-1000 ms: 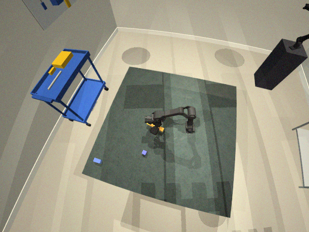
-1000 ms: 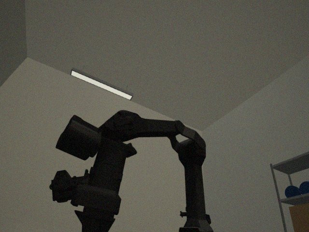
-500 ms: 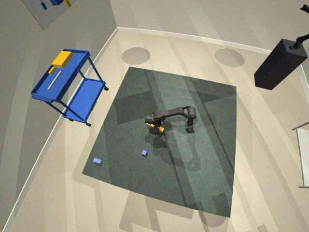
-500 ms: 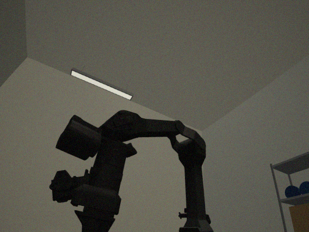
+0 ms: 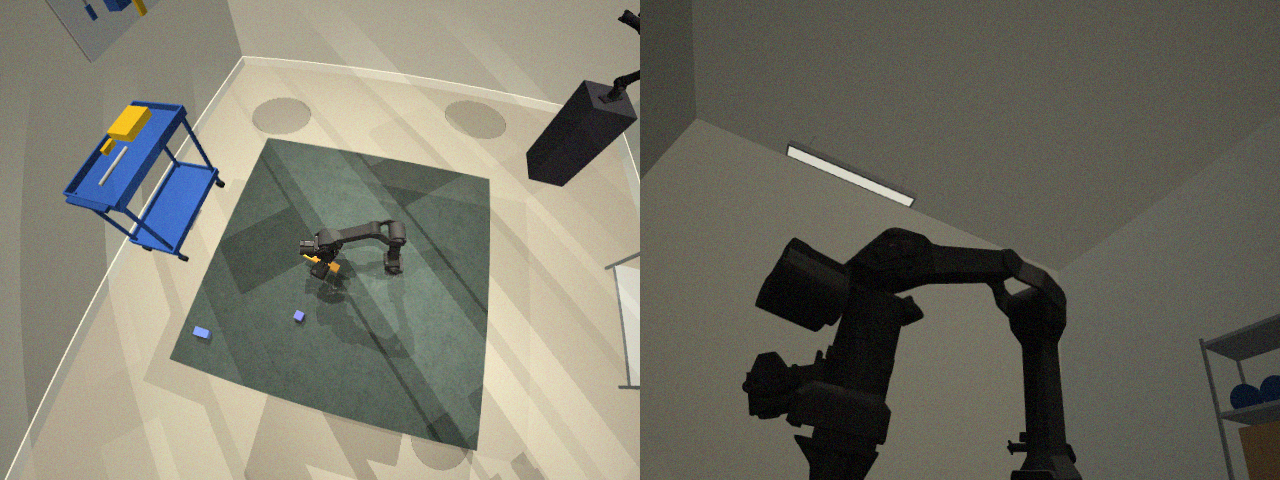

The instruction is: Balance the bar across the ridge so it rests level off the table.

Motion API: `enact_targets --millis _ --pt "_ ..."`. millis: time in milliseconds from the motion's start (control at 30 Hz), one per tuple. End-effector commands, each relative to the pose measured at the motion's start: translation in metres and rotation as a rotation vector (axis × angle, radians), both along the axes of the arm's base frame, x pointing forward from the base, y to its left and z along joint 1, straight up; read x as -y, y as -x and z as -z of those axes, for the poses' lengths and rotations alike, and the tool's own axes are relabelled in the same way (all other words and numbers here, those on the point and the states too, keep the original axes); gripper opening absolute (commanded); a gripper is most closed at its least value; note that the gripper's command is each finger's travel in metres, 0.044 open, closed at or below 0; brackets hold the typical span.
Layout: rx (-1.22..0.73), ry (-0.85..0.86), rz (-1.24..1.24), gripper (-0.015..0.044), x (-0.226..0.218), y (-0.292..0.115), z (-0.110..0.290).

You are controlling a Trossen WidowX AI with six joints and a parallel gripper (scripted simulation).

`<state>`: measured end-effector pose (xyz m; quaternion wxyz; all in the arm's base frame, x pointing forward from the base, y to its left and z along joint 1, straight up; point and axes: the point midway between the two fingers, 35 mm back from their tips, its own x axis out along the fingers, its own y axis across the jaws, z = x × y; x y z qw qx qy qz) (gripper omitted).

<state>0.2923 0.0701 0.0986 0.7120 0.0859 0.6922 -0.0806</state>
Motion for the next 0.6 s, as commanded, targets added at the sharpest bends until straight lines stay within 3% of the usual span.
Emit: enact_targets --millis 0,267,567 --pt "0.000 0.000 0.000 0.0185 0.0000 0.0000 0.0000" --pt "0.000 0.000 0.000 0.0185 0.0000 0.0000 0.0000" --pt "0.000 0.000 0.000 0.0421 0.0000 0.0000 0.0000"
